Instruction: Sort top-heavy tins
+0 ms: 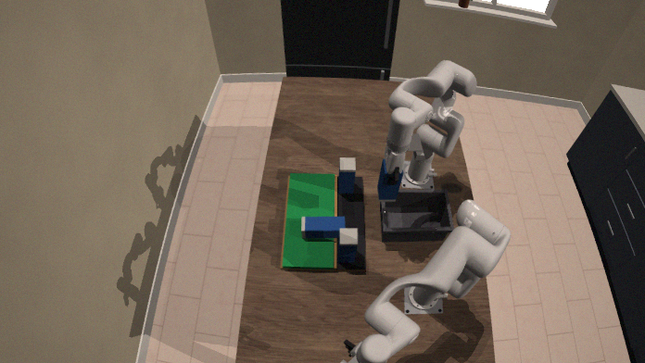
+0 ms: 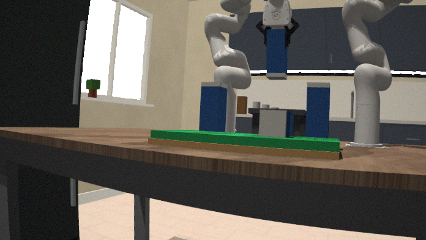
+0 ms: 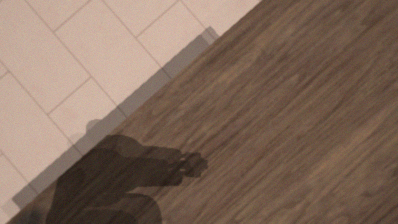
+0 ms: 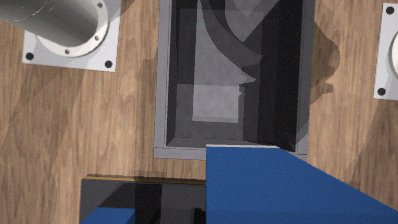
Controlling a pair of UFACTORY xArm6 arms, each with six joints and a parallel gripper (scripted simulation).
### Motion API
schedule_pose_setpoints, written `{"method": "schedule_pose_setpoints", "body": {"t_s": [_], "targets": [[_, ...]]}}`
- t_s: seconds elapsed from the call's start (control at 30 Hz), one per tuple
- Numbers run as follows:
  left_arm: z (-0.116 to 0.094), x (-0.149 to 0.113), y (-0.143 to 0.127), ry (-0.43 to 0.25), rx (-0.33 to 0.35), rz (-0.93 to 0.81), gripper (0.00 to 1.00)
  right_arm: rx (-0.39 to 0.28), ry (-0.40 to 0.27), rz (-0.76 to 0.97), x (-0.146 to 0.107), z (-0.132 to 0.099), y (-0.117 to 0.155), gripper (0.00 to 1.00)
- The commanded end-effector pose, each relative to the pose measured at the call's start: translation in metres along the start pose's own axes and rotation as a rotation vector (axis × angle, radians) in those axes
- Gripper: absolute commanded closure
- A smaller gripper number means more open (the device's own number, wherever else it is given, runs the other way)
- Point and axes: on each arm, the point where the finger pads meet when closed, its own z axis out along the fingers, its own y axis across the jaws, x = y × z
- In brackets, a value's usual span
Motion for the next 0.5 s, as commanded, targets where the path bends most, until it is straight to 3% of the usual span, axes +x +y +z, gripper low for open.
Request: {"method": "schedule_pose_setpoints", "body": {"t_s": [0.0, 0.47], "targets": [[-0.002, 0.001, 0.000, 0.004, 0.000, 0.000, 0.00, -0.004, -0.003, 0.002, 0.010, -0.002, 0.001, 1.00], [-0.002, 0.001, 0.000, 0.004, 0.000, 0.000, 0.00, -0.004, -0.003, 0.006, 0.038, -0.002, 0.002, 1.00]]}}
